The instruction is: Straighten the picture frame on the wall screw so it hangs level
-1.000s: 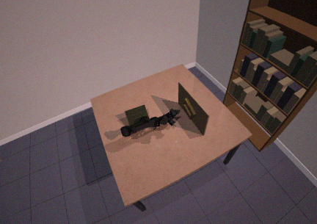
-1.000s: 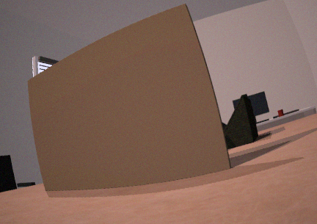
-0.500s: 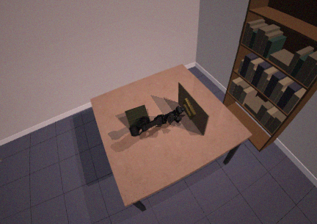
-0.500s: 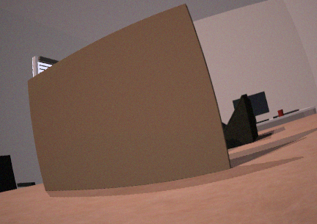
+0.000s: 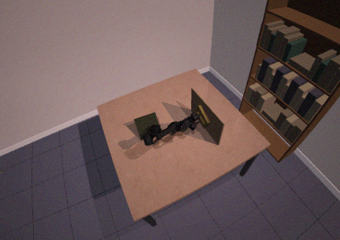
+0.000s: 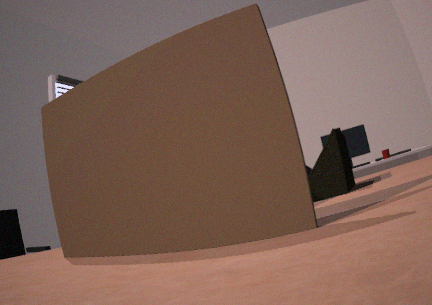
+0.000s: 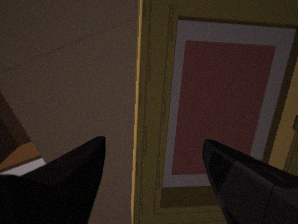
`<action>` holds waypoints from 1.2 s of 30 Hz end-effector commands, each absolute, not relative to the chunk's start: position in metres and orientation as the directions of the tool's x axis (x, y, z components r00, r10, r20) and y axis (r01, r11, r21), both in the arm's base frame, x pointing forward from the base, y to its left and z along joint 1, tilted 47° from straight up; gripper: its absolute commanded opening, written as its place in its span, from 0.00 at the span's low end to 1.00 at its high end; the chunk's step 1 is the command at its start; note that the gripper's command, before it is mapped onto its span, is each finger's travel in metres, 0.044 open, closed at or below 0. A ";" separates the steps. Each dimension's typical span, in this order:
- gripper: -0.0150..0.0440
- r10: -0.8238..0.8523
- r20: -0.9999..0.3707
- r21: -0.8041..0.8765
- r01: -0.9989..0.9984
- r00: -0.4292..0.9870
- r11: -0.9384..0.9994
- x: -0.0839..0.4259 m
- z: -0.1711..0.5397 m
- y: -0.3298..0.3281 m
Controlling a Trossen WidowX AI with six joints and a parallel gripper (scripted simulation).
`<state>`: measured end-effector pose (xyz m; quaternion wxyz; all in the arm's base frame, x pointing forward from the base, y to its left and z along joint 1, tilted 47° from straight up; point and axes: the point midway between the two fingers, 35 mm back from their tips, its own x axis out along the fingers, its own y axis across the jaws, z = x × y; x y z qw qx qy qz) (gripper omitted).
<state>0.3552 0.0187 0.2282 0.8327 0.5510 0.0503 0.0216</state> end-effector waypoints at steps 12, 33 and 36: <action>0.69 0.087 -0.057 0.919 0.018 0.995 0.394 0.372 0.229 0.019; 0.69 0.087 -0.056 0.919 0.017 0.995 0.394 0.395 0.227 0.021; 0.69 0.087 -0.056 0.919 0.017 0.995 0.394 0.395 0.227 0.021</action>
